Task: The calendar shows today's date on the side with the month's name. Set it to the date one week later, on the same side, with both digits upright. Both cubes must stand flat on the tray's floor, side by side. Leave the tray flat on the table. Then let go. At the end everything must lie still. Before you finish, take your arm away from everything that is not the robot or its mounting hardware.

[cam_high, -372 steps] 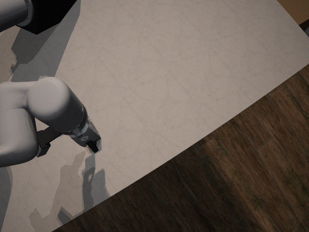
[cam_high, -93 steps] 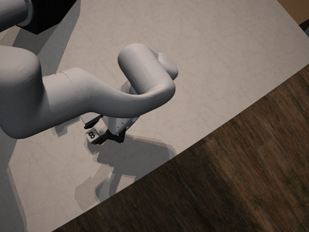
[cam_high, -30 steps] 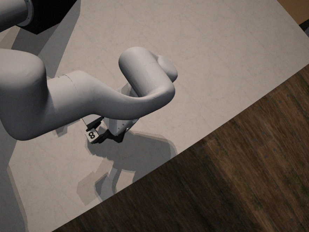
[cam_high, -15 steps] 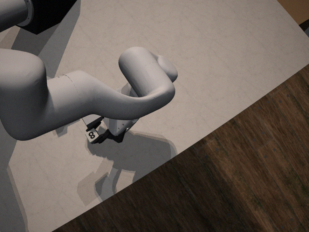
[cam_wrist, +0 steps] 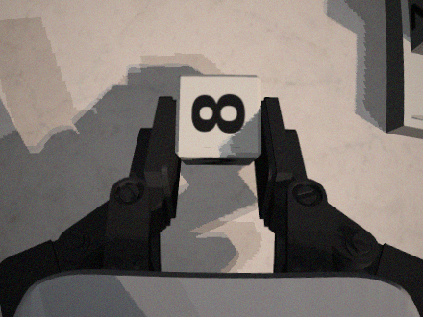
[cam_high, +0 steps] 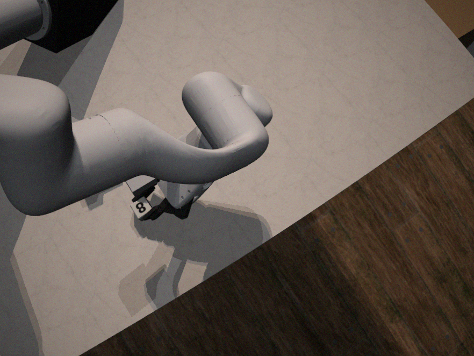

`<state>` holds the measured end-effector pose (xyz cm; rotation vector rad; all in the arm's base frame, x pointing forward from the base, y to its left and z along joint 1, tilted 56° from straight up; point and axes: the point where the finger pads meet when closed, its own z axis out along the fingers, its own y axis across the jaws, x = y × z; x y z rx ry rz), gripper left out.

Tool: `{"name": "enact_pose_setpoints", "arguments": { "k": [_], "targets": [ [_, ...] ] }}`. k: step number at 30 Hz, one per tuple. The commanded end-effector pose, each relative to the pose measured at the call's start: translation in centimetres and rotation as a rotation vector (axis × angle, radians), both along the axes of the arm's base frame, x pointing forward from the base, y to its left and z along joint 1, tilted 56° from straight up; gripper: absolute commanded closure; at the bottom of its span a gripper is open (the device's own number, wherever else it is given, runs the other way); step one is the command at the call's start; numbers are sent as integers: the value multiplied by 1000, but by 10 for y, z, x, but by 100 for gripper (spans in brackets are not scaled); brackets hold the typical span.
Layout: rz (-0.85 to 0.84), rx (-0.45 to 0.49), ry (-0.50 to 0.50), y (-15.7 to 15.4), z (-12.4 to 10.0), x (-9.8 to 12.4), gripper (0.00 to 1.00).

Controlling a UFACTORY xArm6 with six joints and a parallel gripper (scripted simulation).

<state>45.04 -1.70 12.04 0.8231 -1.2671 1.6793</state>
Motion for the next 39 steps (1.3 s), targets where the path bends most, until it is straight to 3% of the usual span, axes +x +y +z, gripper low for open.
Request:
{"name": "enact_pose_setpoints", "arguments": {
  "k": [1,23,39],
  "targets": [
    [2,1,-2,2,1,0,71],
    [2,1,-2,50,38,-23,71],
    [4,6,-1,53,40,-24,71]
  ]
}}
